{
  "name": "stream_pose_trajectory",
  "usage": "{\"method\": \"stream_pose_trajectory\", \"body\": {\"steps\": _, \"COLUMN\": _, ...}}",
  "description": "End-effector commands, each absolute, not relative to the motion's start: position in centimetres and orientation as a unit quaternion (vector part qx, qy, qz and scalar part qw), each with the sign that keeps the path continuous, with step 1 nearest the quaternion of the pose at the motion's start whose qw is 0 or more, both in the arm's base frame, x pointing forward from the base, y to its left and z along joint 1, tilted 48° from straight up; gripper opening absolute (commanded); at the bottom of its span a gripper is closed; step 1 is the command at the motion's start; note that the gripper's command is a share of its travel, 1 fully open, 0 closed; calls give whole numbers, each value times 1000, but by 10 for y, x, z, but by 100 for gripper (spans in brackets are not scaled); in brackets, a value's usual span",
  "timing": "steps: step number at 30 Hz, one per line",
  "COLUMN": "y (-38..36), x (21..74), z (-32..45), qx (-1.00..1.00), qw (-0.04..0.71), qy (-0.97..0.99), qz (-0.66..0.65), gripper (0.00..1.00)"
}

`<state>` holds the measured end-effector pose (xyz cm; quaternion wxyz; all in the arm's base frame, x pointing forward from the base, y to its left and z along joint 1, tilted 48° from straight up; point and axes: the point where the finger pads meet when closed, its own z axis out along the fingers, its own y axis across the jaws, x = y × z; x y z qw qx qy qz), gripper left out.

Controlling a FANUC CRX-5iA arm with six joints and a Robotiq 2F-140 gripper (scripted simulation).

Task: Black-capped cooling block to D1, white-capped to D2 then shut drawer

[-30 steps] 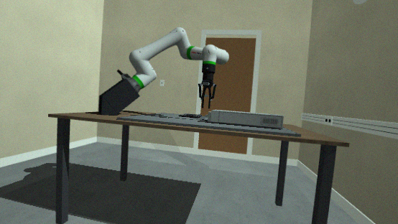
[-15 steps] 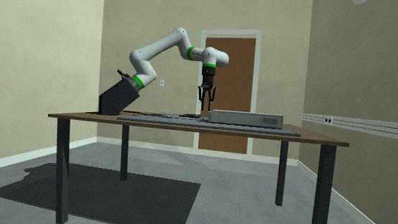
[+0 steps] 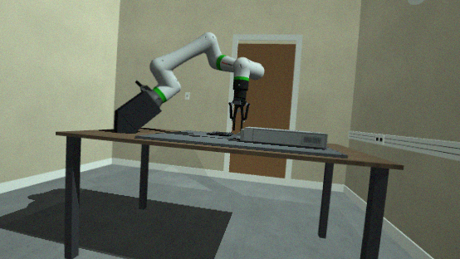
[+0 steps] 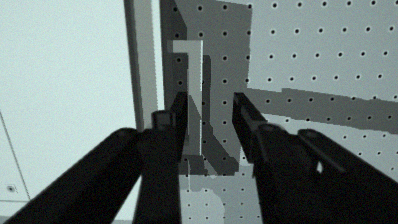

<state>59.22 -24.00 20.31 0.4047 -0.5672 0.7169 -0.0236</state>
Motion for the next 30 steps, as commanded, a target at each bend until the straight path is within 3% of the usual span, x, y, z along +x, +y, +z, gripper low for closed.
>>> {"method": "stream_pose_trajectory", "body": {"steps": 1, "y": -240, "x": 594, "z": 202, "qx": -567, "qw": 405, "qy": 717, "qz": -24, "gripper": 34}}
{"method": "stream_pose_trajectory", "body": {"steps": 30, "y": -233, "x": 603, "z": 192, "qx": -567, "qw": 405, "qy": 717, "qz": -24, "gripper": 34}}
